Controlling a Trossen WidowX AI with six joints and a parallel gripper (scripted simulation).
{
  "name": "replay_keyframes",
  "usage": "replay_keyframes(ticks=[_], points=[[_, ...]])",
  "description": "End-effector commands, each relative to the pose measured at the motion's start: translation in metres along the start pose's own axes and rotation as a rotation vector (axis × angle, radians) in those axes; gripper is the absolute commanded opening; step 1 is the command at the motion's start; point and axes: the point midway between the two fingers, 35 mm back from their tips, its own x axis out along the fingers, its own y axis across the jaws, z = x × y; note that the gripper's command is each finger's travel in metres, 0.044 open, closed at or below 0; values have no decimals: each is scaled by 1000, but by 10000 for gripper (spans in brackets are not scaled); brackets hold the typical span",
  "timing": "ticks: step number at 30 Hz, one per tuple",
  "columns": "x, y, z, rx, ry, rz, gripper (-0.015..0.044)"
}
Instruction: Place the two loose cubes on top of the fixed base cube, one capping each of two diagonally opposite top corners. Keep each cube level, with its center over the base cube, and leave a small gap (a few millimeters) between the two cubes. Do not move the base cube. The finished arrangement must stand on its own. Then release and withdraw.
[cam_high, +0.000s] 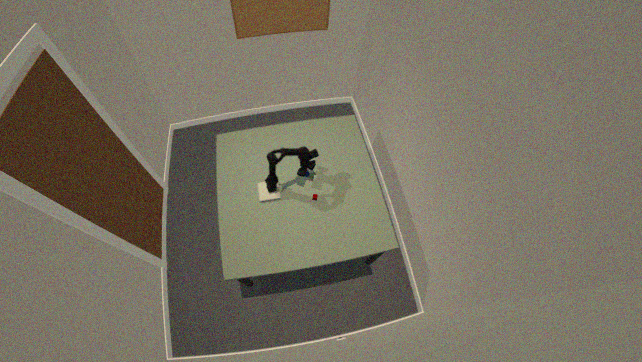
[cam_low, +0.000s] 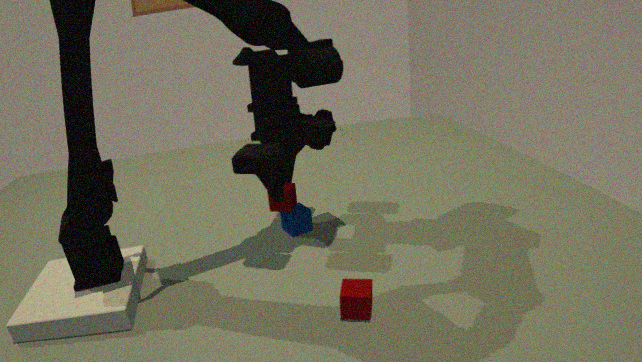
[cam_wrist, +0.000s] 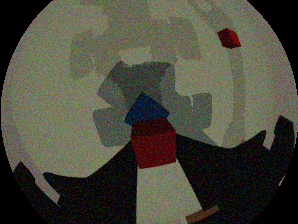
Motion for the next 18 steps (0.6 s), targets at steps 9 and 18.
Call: replay_keyframes(ticks=[9,18], points=[[2,1,0,-2,3,3,105],[2,1,0,-2,3,3,131]])
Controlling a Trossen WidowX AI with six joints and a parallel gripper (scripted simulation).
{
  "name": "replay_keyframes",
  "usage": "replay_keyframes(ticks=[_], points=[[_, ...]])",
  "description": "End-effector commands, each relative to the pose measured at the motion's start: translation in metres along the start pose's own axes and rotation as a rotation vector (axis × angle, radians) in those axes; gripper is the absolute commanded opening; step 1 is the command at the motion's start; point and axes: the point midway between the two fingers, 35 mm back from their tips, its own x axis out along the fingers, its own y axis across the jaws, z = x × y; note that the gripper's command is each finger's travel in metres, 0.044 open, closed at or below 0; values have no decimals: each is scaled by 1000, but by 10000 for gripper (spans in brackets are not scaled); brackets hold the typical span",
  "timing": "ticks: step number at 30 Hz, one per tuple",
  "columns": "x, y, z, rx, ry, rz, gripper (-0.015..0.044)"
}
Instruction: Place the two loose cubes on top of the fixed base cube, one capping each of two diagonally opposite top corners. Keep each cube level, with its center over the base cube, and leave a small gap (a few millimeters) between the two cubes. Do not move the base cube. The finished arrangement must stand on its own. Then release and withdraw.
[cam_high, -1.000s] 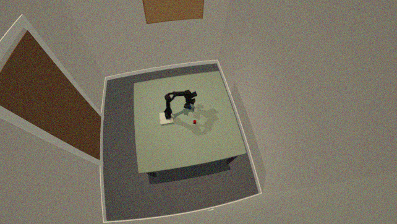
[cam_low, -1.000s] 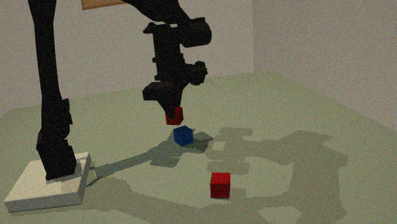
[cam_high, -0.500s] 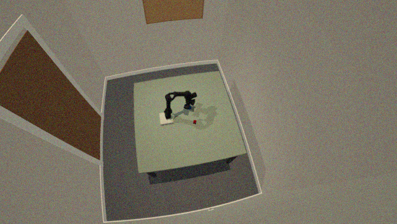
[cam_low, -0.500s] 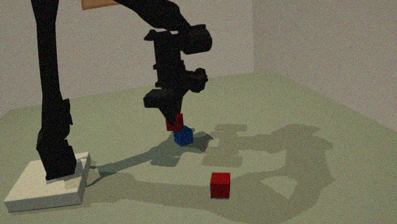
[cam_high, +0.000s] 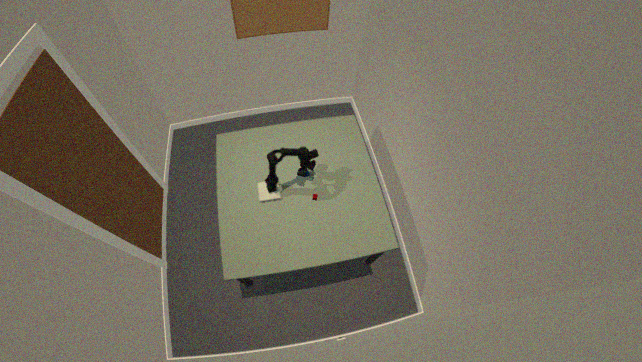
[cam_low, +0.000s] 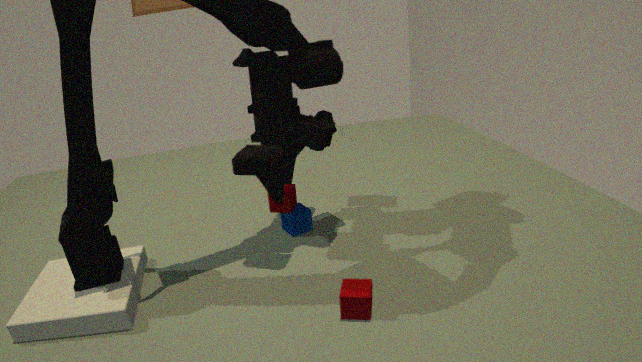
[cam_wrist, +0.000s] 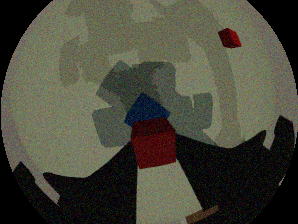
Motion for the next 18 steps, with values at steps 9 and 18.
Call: replay_keyframes(ticks=[9,18], points=[[-1,1,0,-1,2,3,205],[-20,0,0,0,0,0,205]])
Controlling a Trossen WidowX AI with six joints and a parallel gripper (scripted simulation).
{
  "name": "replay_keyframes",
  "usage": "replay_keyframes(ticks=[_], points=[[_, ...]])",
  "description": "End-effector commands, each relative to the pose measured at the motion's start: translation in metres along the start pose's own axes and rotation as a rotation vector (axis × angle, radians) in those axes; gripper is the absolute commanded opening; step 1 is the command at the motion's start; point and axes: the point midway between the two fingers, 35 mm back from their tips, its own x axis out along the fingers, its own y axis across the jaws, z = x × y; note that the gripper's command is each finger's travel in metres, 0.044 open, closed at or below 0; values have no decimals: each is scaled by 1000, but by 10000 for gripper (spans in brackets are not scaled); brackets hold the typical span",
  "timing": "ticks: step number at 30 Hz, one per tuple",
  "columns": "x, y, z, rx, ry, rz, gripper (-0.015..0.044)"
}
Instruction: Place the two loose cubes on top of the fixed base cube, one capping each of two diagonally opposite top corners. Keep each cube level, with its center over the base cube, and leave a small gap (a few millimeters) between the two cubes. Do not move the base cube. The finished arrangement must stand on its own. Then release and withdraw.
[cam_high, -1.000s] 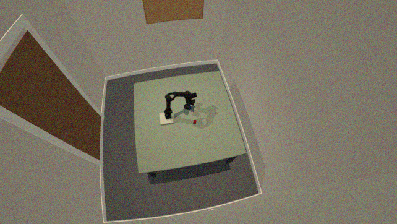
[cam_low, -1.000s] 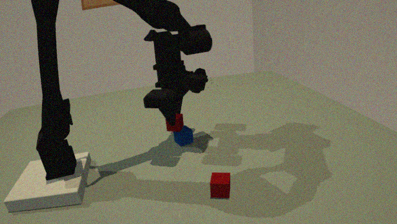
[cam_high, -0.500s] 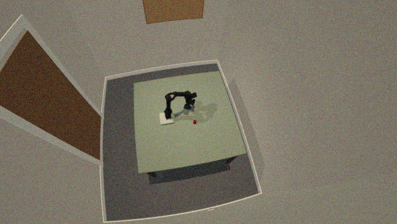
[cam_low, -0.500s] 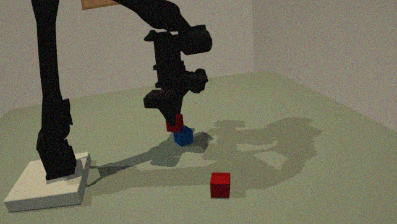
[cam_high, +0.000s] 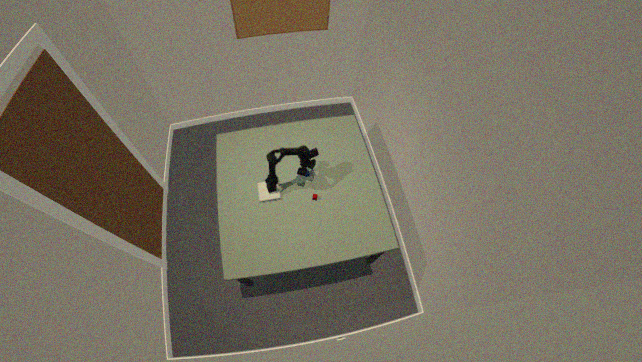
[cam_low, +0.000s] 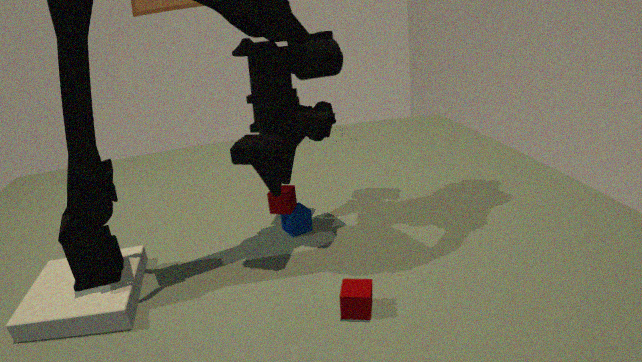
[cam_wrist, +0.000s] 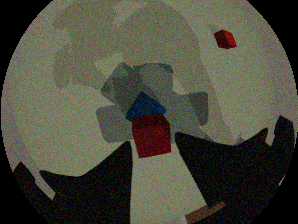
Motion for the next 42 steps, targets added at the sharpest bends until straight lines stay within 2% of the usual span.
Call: replay_keyframes(ticks=[1,9,11,30,42], points=[[-8,0,0,-2,-3,3,205],[-17,0,0,-2,-3,3,205],[-15,-1,3,-23,-4,3,258],[-37,-69,83,-726,-26,-13,265],[-49,-123,117,-1192,-17,-23,265]])
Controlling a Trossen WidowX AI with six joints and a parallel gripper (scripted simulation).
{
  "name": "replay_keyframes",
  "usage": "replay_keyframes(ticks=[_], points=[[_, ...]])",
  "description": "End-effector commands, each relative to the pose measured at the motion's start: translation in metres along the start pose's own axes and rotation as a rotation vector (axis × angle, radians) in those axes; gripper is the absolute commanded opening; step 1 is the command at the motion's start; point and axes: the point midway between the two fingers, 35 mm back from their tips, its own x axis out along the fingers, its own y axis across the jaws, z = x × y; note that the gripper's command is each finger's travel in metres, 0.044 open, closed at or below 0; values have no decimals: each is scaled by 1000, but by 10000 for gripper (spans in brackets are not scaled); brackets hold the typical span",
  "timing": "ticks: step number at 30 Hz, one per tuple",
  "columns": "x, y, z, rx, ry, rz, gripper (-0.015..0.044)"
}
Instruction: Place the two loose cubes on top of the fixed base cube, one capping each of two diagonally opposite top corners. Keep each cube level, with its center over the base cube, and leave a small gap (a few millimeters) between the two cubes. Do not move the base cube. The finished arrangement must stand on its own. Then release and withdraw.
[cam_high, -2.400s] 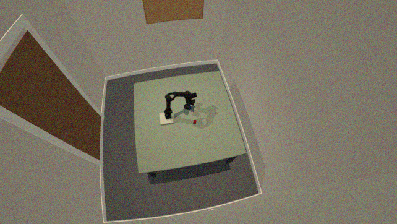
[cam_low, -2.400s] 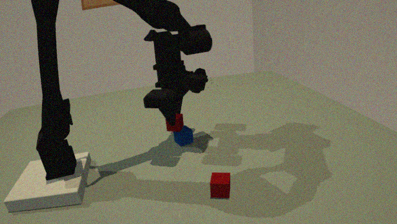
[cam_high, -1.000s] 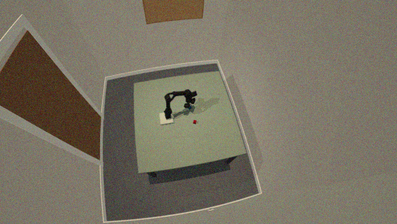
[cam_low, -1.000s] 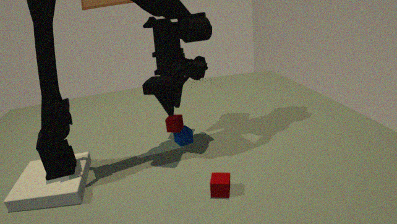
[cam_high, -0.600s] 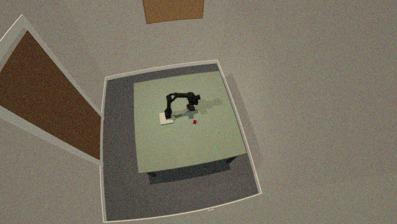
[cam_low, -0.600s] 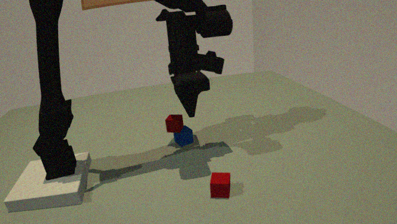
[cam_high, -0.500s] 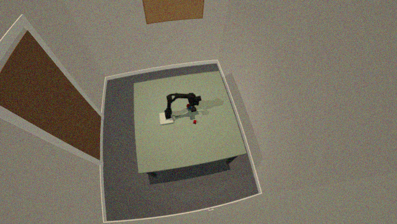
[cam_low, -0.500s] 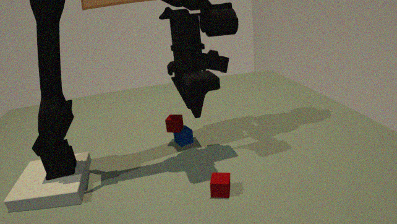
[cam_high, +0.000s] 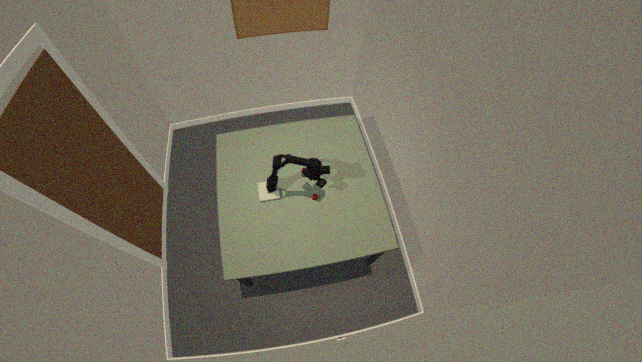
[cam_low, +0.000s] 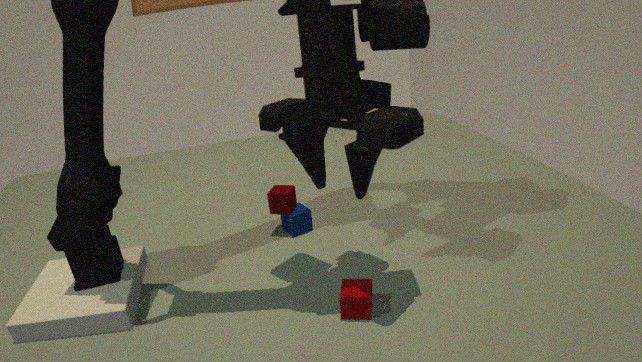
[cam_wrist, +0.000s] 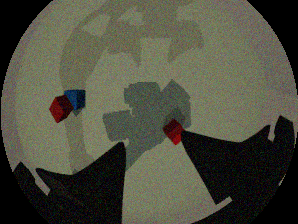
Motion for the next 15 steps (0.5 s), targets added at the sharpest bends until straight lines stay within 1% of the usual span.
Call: replay_keyframes(ticks=[1,11,15], points=[[-2,-15,-11,-139,10,6,265],[-10,-52,-45,-530,11,20,265],[-10,-55,-47,-557,10,21,265]])
